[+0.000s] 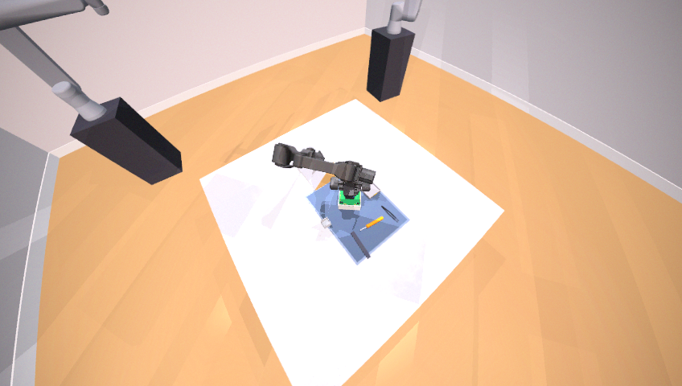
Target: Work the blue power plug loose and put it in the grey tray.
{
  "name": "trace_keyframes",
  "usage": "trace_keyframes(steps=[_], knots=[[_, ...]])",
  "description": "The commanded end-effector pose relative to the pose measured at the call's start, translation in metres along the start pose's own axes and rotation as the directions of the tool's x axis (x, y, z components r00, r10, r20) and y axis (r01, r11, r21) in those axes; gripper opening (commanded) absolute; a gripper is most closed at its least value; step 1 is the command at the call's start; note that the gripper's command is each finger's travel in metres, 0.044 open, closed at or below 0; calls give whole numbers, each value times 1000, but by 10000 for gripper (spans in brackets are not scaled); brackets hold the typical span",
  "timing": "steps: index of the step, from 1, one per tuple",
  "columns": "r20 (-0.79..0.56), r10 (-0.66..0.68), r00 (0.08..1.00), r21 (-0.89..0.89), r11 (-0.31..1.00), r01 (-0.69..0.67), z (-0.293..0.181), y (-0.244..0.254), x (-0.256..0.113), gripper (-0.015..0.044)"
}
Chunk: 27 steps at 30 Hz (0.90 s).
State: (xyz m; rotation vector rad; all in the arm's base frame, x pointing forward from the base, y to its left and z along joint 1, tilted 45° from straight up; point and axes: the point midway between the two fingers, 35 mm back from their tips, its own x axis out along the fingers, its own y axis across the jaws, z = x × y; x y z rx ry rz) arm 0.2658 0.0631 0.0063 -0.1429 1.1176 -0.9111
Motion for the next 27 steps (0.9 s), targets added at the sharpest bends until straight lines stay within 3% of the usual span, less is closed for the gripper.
trace_keyframes(steps=[1,12,22,27], knots=[[5,2,1000,-1,1000,-2,1,1,-2,0],[4,-87,996,0,996,87,1,9,-21,0],[4,127,992,-3,992,-127,1,-10,-23,0],[4,114,994,-2,994,-114,1,-8,-25,0]])
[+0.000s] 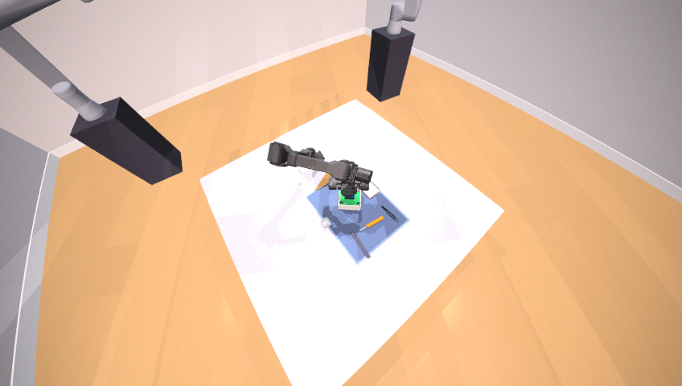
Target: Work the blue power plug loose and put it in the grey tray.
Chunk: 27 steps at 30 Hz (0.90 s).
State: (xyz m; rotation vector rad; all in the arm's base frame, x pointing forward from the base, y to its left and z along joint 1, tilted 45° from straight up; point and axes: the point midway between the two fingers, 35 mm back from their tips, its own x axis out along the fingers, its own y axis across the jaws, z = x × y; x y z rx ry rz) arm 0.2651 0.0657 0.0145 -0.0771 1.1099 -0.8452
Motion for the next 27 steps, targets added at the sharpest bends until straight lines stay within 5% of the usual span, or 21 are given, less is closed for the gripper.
trace_keyframes(steps=[1,12,27], knots=[[7,8,1000,-21,1000,-8,-2,-2,-17,0],[11,-219,976,-17,976,219,-2,17,-17,0],[5,53,999,-22,998,-53,-2,-6,-23,0]])
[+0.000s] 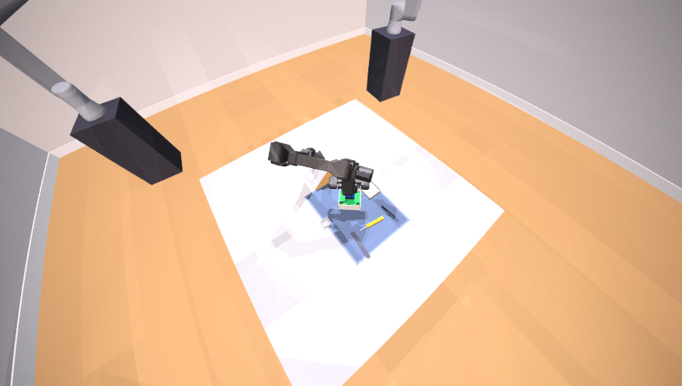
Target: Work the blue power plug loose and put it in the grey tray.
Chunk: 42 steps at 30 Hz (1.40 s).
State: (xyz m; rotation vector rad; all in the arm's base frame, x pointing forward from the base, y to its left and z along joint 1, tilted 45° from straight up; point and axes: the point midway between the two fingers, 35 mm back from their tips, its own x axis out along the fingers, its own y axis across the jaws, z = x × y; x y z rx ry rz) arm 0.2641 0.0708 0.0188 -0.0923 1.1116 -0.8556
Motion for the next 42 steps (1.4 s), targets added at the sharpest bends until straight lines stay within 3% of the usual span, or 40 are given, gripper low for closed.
trace_keyframes(steps=[1,14,28,36,42], knots=[[4,63,998,-15,998,-63,-1,-6,-16,0],[7,-204,979,-12,979,204,-2,16,-17,0],[3,69,998,-15,998,-69,-1,-6,-22,0],[6,-67,998,-14,998,67,-2,5,-24,0],[5,-67,998,-14,998,67,-2,6,-32,0]])
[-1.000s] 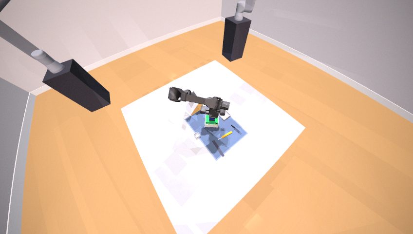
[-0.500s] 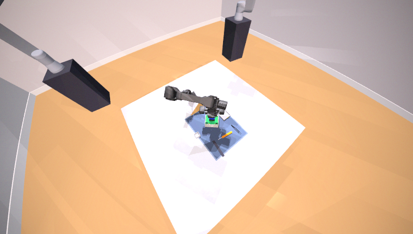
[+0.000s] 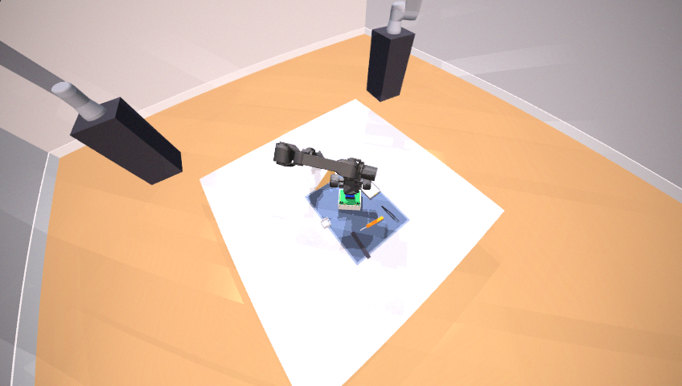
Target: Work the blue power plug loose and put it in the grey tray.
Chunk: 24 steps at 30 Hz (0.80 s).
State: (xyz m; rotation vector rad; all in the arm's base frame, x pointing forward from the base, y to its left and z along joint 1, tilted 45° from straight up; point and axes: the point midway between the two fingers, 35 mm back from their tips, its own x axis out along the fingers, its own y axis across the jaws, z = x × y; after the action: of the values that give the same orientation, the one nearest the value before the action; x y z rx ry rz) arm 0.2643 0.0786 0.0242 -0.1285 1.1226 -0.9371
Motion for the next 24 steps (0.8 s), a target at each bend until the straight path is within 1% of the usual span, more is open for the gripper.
trace_keyframes(steps=[1,5,14,23,24], knots=[[18,18,1000,-21,1000,-17,-2,1,-24,0],[18,18,1000,-21,1000,-17,-2,1,-24,0],[19,17,1000,-21,1000,-17,-1,1,7,0],[19,17,1000,-21,1000,-17,-1,1,7,236],[19,17,1000,-21,1000,-17,-1,1,7,250]])
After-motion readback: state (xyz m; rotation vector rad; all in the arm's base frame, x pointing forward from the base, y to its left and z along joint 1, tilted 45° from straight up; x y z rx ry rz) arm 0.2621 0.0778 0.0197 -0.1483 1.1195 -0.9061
